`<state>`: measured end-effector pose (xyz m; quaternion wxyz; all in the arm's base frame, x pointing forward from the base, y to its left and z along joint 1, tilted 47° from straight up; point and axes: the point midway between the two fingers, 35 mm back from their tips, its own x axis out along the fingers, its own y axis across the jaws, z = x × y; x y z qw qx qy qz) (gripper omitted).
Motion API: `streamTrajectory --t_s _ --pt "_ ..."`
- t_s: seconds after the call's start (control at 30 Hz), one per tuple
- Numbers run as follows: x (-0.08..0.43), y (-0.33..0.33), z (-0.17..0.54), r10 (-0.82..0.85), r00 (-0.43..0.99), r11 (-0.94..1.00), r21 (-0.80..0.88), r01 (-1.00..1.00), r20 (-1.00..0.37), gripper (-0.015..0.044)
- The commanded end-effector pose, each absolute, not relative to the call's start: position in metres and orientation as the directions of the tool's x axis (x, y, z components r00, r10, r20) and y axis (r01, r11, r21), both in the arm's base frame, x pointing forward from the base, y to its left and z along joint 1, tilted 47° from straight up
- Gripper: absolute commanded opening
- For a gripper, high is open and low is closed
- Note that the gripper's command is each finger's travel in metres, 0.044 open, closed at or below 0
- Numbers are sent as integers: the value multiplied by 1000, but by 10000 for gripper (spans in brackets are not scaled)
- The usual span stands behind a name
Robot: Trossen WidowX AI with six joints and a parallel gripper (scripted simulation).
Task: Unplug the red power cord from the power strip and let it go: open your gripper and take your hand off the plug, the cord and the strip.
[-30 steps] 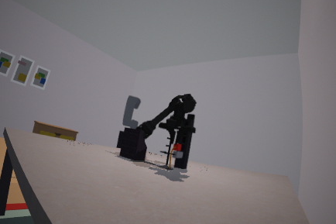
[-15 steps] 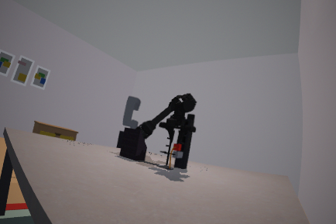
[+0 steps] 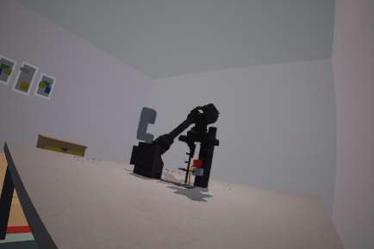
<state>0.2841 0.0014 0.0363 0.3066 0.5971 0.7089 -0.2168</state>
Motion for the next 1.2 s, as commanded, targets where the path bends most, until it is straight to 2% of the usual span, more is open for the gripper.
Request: streamTrajectory --t_s 0.0,0.97,1.07,1.17 --pt "282 7 41 718 -102 190 52 980 -689 160" --pt "276 28 46 719 -103 190 52 980 -687 160" --pt "276 26 47 716 -104 194 54 979 -691 81" --pt "276 26 47 716 -104 194 54 979 -691 61"
